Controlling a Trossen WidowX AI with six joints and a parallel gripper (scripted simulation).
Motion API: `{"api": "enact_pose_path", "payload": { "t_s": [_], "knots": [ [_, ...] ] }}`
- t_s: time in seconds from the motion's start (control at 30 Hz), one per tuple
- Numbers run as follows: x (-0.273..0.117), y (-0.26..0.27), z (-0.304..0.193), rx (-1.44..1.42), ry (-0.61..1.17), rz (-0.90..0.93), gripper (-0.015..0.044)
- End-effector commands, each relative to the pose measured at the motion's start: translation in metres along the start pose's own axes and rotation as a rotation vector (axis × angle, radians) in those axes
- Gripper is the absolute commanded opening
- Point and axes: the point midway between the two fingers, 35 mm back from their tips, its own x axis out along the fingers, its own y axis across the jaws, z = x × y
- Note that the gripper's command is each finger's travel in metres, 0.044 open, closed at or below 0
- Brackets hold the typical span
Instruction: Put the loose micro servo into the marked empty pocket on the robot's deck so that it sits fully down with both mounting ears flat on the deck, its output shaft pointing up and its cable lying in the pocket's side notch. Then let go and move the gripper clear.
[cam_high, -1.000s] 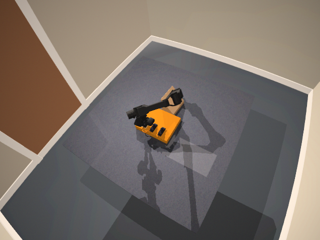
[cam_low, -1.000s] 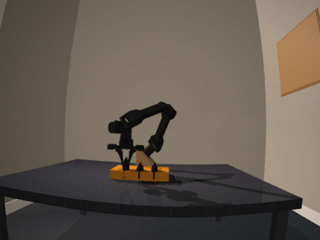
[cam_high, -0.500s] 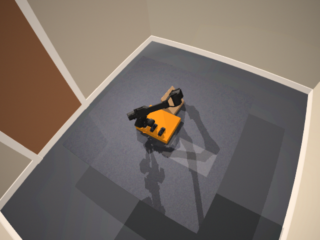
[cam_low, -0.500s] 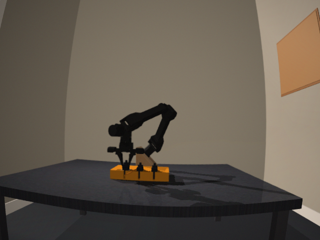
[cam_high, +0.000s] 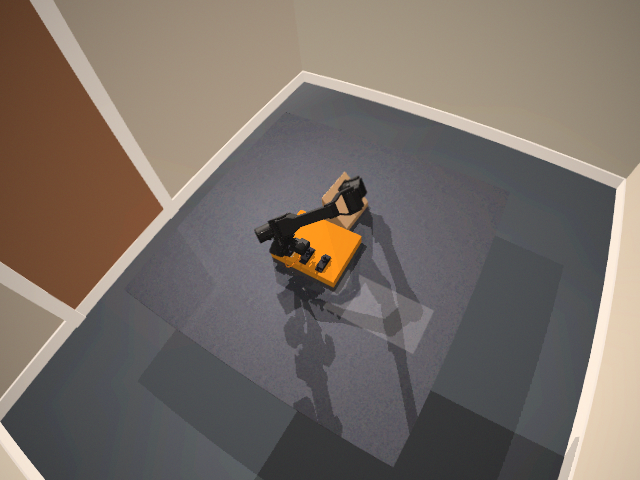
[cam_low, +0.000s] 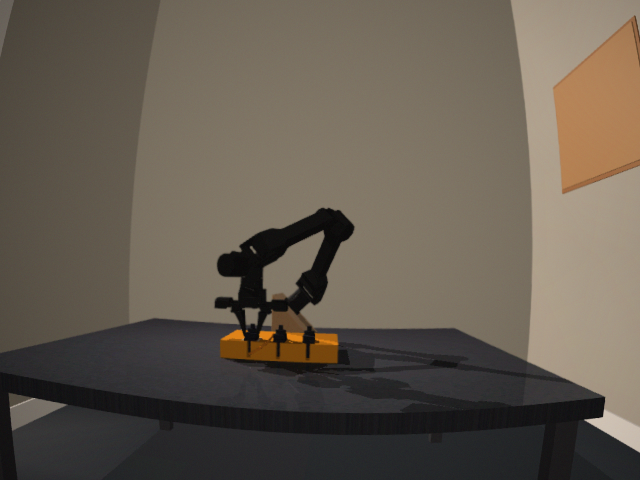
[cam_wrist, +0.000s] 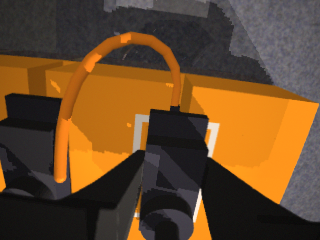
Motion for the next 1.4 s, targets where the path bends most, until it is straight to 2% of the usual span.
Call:
{"api": "enact_pose_path", "payload": {
  "t_s": [0.0,0.1,0.2,0.37,0.5,0.7,0.93,1.17,1.37],
  "knots": [
    [0.0,0.0,0.0,0.003,-0.003,0.002,0.0184],
    [-0.007,0.0,0.0,0.003,-0.003,0.002,0.0187],
    [-0.032,0.001,-0.002,0.004,-0.003,0.001,0.0187],
    [-0.035,0.001,-0.003,0.004,-0.003,0.001,0.0187],
    [-0.05,-0.003,-0.024,0.01,-0.009,-0.006,0.0292],
    [-0.095,-0.003,-0.1,0.009,0.001,-0.006,0.044],
    [-0.101,-0.002,-0.11,0.009,0.001,-0.003,0.044],
    [-0.149,-0.002,-0.109,0.019,-0.014,-0.009,0.044],
    [-0.151,-0.002,-0.11,0.019,-0.014,-0.009,0.044]
  ]
}}
